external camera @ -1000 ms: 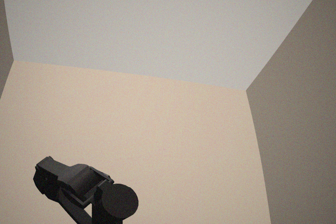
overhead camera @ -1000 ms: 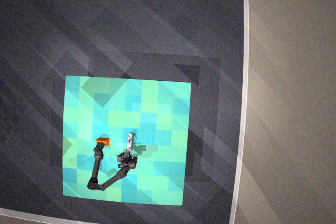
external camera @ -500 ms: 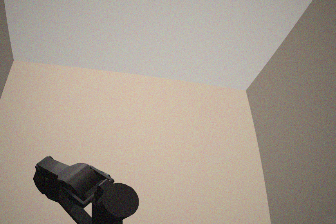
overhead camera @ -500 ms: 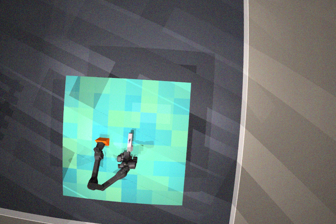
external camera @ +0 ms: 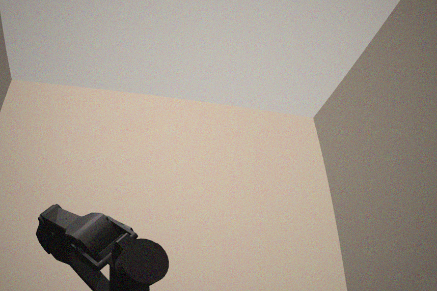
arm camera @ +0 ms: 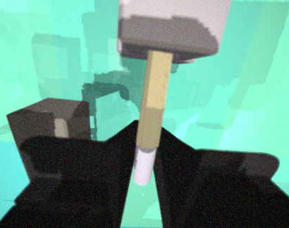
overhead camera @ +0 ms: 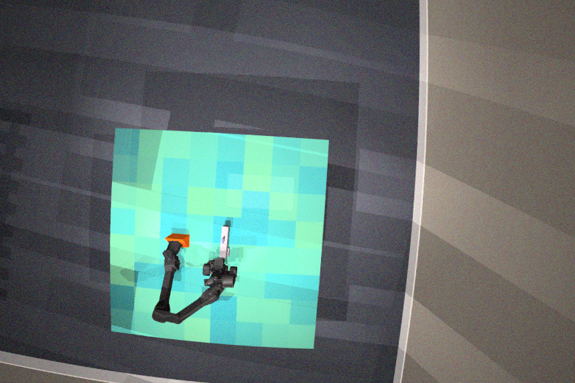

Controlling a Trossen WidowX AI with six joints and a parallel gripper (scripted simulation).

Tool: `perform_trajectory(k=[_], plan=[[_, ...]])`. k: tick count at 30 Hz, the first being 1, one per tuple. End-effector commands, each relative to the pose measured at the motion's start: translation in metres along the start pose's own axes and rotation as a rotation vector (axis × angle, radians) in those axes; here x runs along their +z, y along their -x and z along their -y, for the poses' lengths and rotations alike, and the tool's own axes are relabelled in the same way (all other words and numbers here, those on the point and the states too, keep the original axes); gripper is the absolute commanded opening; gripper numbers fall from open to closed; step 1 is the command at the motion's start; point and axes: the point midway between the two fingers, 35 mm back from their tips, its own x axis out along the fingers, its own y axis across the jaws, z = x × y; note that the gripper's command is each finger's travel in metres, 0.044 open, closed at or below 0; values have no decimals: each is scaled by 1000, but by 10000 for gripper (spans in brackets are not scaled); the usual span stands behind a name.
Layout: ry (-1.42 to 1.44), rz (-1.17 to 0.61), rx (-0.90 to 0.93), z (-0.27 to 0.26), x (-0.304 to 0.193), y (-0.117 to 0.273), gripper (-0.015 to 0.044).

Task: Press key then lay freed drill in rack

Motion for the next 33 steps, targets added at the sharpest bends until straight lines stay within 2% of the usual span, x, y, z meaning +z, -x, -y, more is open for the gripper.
perform_trajectory(k=[1,33], plan=[[1,2,-5,1,-5,2,0],[0,1,-6,3,-50,8,0]])
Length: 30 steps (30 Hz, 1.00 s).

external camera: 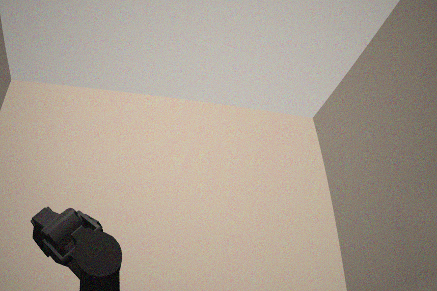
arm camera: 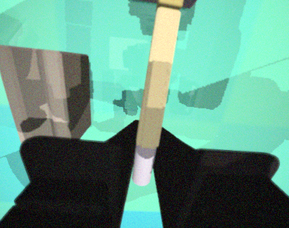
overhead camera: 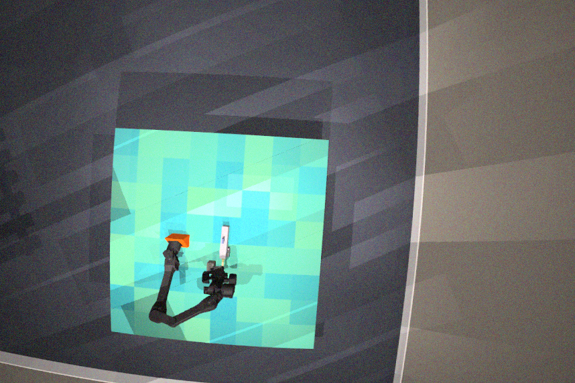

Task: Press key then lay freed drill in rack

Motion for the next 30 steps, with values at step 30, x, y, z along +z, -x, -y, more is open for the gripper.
perform_trajectory(k=[30], plan=[[-4,-3,-12,-1,-20,11,0]])
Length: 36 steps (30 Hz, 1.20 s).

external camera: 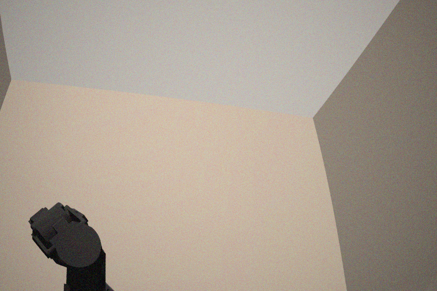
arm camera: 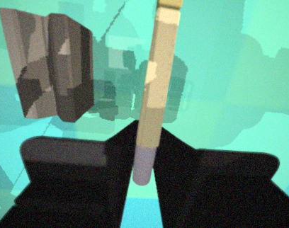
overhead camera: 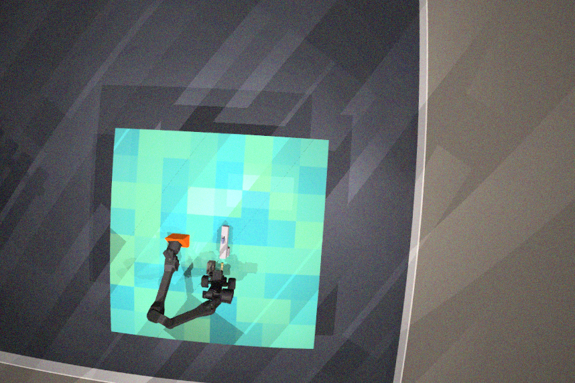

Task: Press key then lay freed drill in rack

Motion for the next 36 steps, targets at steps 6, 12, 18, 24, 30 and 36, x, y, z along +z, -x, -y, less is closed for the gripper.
perform_trajectory(k=[6,12,18,24,30,36], plan=[[-3,-2,-4,-1,1,5,0],[-3,-2,-4,-1,2,8,0],[-3,-2,-4,-2,2,10,0],[-3,-2,-4,-3,3,12,0],[-3,-2,-4,-3,4,14,0],[-3,-2,-4,-4,4,17,0]])
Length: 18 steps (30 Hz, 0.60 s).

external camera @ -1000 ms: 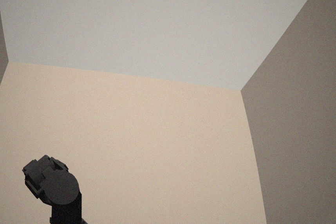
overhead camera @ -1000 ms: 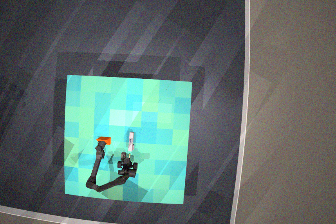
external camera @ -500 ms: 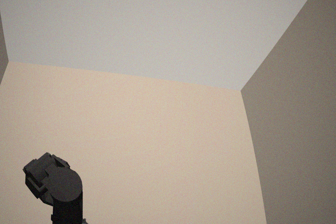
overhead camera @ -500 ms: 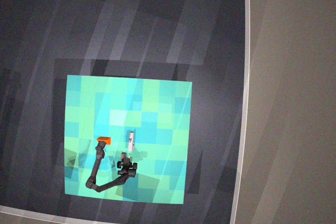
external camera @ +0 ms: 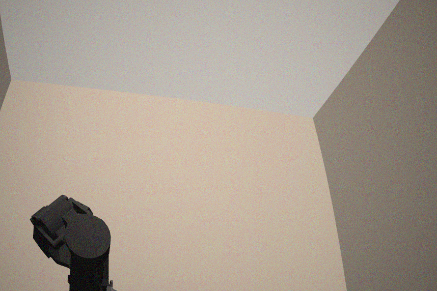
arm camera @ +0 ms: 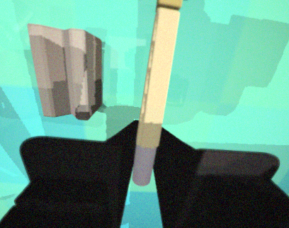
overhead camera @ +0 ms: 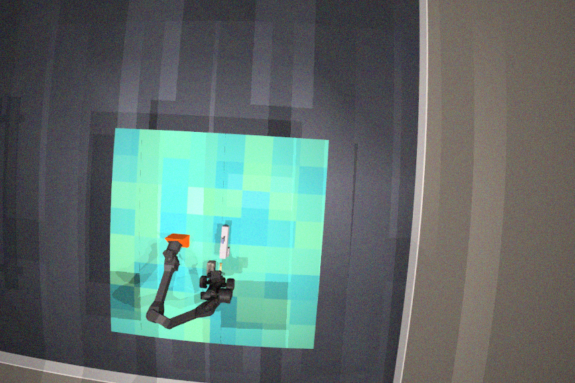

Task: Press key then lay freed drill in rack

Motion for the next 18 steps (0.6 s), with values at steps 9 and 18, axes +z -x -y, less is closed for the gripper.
perform_trajectory(k=[9,18], plan=[[-4,-2,-5,0,0,6,0],[-4,-2,-5,0,1,9,0]])
